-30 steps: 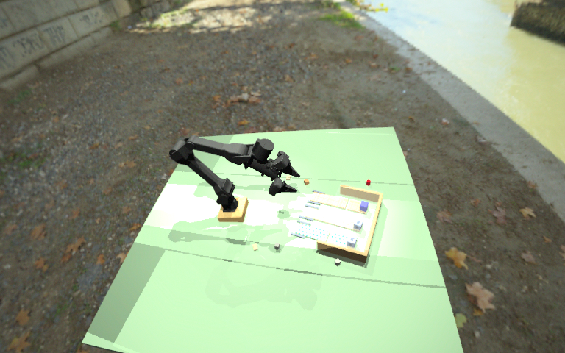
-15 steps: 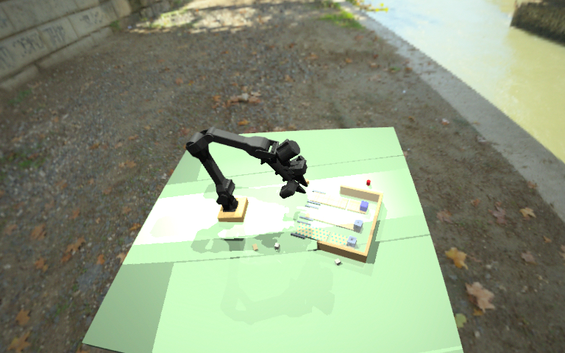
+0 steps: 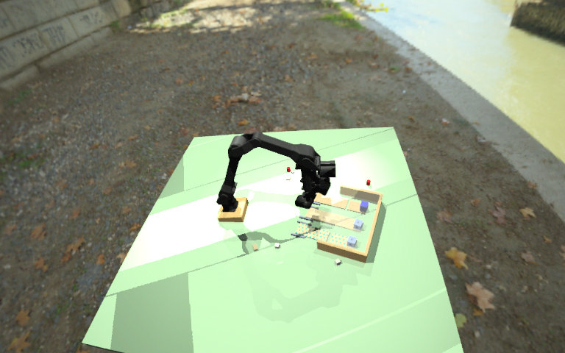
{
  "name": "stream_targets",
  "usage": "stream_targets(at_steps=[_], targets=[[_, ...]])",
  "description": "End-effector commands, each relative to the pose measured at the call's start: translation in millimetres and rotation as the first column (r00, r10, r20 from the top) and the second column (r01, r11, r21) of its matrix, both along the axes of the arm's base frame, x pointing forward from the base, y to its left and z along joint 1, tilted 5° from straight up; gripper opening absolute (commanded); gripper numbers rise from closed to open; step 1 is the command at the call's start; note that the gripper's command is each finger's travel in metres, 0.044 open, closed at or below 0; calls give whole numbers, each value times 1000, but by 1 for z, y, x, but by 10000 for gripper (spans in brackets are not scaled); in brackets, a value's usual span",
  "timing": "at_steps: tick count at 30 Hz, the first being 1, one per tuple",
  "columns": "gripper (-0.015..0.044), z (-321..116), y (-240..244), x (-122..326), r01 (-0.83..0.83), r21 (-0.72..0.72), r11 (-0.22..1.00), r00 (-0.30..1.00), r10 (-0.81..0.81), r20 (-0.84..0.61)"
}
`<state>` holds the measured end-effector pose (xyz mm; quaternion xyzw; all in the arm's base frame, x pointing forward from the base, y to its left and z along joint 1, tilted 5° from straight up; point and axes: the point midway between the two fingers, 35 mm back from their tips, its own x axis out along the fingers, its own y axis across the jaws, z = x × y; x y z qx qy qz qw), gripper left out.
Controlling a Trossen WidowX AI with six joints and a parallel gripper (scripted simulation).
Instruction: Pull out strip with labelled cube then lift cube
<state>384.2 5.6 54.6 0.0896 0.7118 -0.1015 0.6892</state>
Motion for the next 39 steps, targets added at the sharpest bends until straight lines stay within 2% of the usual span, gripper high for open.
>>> stream_targets(at_steps=[1,39], targets=[[0,-1,2,2,15,4,1000,1000,-15,-17],[0,-62,0,0,15,3,1000,1000,-15,-17]])
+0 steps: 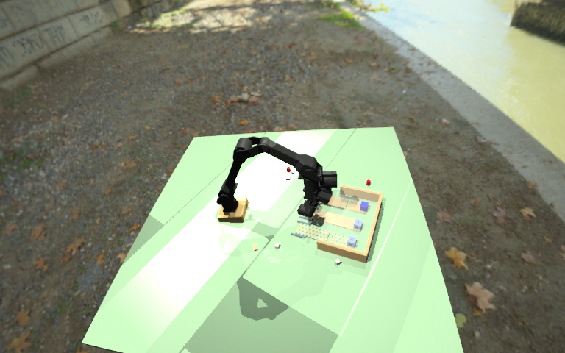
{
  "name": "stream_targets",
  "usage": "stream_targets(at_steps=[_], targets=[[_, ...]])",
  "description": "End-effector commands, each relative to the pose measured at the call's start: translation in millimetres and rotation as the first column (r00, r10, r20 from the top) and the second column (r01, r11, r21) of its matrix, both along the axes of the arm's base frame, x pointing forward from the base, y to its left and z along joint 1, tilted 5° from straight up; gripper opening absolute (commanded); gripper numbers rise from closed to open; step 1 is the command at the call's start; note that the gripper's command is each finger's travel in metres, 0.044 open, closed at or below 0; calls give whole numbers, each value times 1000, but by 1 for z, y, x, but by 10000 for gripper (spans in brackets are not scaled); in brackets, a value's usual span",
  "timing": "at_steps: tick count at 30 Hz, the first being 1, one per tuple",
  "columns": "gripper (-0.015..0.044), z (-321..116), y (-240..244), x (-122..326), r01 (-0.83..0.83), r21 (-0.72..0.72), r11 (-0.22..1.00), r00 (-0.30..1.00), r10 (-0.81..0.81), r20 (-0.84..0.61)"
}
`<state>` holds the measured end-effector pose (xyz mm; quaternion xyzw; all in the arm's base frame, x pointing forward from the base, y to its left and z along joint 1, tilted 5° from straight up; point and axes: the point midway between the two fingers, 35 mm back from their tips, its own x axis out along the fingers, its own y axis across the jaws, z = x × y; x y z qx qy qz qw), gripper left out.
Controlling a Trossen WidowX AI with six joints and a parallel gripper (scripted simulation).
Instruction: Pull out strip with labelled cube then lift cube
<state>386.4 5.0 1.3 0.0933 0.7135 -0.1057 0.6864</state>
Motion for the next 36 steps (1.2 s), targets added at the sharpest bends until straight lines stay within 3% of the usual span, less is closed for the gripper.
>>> stream_targets(at_steps=[1,36], targets=[[0,-10,0,-3,4,4,1000,1000,-4,-10],[0,-18,0,-4,4,4,1000,1000,-4,-11]])
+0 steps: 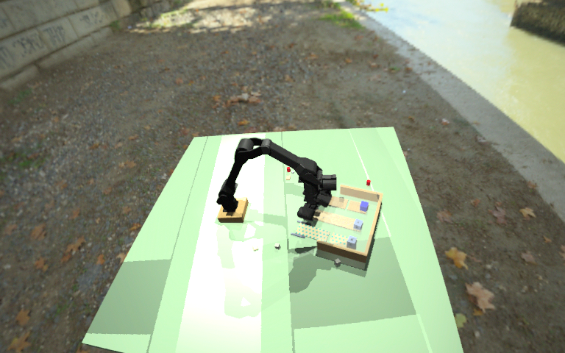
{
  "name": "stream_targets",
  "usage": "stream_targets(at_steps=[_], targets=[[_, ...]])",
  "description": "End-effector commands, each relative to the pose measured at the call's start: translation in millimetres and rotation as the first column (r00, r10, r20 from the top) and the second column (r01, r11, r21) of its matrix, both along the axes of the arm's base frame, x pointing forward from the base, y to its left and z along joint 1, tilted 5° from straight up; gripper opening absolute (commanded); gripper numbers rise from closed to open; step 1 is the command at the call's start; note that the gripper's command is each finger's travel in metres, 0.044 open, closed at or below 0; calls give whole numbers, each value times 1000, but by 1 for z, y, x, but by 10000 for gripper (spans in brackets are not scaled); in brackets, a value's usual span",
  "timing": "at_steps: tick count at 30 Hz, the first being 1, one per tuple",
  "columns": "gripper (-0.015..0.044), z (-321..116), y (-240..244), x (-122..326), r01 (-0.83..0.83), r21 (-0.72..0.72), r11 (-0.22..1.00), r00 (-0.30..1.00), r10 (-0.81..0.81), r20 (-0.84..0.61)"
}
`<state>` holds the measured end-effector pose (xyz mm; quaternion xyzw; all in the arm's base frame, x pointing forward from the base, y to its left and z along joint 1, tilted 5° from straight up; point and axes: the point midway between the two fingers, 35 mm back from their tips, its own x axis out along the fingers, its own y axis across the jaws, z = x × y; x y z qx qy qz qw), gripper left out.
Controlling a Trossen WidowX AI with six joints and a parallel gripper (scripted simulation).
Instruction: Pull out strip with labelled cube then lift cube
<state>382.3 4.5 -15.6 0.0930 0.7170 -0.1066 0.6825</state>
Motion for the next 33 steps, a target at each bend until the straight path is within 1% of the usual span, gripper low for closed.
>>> stream_targets(at_steps=[1,33], targets=[[0,-1,0,0,3,4,1000,1000,-3,0],[0,-4,0,1,3,4,1000,1000,-3,0]])
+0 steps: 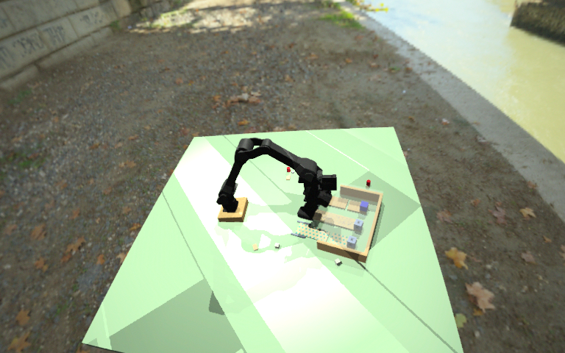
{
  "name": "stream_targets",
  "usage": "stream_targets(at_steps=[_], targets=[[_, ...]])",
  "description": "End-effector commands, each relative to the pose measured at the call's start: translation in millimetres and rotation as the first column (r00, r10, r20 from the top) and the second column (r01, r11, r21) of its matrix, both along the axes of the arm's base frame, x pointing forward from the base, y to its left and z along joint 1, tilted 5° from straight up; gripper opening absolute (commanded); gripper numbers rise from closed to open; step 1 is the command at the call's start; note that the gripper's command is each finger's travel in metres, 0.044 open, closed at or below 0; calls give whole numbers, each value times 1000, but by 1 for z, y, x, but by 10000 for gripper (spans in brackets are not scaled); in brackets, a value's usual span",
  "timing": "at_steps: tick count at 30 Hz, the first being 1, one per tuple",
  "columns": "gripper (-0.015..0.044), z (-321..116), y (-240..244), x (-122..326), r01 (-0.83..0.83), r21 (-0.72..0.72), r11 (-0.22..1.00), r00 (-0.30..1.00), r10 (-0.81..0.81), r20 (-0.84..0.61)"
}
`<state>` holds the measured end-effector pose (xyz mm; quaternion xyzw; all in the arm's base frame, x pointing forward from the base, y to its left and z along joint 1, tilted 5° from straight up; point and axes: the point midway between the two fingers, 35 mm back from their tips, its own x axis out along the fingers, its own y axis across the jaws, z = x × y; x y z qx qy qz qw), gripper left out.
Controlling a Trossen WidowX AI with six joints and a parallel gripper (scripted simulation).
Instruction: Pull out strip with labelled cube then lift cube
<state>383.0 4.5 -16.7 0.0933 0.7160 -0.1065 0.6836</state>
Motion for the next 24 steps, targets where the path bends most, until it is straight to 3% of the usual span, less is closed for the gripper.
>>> stream_targets(at_steps=[1,24], targets=[[0,-3,0,0,3,4,1000,1000,-3,-3],[0,-5,1,3,3,4,1000,1000,-3,-3]])
